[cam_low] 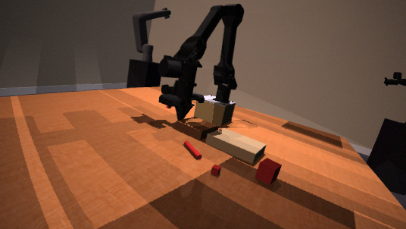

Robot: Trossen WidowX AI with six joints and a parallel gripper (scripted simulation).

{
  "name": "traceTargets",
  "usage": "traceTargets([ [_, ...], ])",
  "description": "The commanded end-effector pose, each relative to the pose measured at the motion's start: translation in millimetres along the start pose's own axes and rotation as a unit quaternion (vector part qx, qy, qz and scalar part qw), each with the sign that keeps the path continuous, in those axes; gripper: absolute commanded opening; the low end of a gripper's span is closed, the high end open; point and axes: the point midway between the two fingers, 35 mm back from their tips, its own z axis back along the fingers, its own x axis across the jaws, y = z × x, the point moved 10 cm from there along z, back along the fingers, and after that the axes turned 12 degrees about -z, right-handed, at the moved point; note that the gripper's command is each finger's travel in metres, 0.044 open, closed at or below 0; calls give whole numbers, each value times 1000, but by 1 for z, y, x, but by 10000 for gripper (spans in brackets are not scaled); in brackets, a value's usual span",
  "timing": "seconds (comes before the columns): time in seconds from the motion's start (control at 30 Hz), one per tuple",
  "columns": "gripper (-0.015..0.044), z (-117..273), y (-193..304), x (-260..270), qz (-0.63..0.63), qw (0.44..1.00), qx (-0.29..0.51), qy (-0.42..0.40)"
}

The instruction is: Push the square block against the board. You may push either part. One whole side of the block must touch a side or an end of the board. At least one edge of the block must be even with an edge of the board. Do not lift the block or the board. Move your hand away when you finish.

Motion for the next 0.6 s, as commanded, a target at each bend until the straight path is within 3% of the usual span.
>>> traceTargets([
  [0.0,0,-3,2,0,-3,1000,2,-2],
  [0.57,0,-3,19,-2,-3,1000,3,-2],
])
